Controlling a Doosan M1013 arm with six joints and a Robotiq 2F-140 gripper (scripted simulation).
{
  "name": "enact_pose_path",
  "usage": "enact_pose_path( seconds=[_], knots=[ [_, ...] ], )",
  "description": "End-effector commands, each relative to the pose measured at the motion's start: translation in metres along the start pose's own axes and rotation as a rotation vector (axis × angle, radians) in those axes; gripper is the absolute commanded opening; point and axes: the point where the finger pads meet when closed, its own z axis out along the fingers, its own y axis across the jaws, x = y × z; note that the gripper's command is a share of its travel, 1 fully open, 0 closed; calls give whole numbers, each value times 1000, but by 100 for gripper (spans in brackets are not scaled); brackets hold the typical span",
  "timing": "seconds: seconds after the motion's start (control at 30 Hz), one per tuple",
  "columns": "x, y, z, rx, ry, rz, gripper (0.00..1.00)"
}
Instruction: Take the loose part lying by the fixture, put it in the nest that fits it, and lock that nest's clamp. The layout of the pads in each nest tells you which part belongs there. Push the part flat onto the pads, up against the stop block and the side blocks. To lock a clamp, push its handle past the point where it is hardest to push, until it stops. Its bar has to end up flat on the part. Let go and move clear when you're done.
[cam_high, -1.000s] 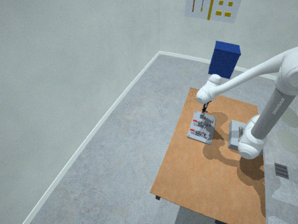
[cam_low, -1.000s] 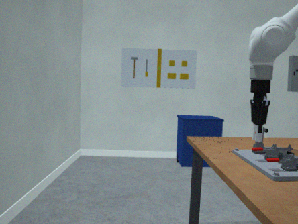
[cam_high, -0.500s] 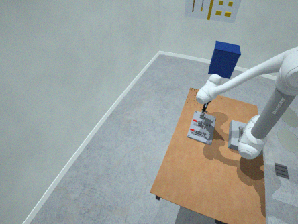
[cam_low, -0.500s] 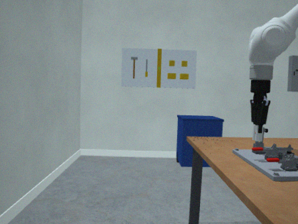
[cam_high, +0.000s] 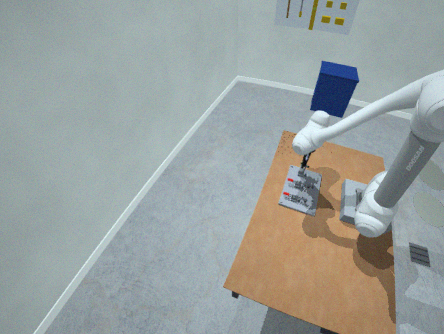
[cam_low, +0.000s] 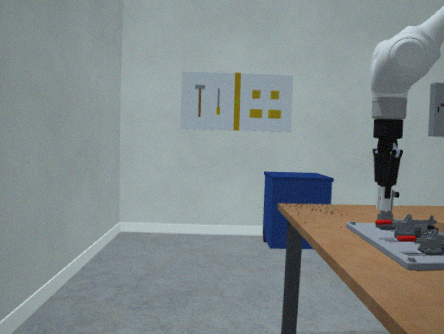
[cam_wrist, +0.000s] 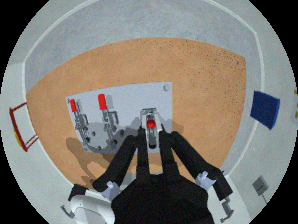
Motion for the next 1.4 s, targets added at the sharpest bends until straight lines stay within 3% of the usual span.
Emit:
enact_pose_path(
  seconds=[0.0, 1.37],
  knots=[
    [0, 0, 0, 0, 0, 0, 10],
    [25, 0, 5, 0, 0, 0, 10]
  ],
)
